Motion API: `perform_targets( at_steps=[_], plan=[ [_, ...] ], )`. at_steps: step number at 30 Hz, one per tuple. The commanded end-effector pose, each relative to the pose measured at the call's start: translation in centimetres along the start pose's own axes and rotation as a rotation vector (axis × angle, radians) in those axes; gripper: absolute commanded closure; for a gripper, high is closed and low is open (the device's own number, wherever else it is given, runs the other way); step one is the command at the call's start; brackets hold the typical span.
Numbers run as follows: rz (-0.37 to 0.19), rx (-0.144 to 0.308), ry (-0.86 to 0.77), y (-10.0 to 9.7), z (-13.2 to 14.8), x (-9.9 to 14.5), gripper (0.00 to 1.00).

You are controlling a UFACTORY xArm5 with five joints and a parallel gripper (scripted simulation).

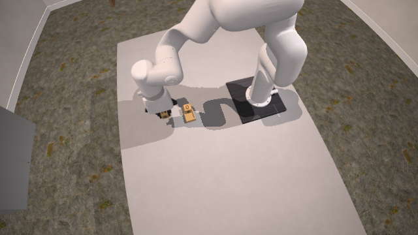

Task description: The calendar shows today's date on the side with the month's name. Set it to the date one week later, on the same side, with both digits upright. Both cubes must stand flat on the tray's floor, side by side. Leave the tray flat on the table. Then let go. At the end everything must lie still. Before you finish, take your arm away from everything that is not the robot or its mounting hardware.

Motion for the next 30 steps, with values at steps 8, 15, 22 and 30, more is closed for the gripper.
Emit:
perform_targets(
  at_steps=[8,15,22,30],
  plan=[
    [0.000,0.000,0.000,-4.7,0.0,0.0,0.71],
    [0.000,0.000,0.000,-4.7,0.0,0.0,0.71],
    [0.000,0.000,-0.013,-4.7,0.0,0.1,0.71],
    [0.000,0.000,-0.192,-4.8,0.4,0.9,0.71]
  ],
)
Point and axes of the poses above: the point where the finger pads meet when closed, its own y axis out along the fingers, its own z axis across the jaws, x = y × z, the point moved 10 cm from there along -y, back along the fingers, and after that the axes turned 9 degrees about -y, right-handed, at the moved point
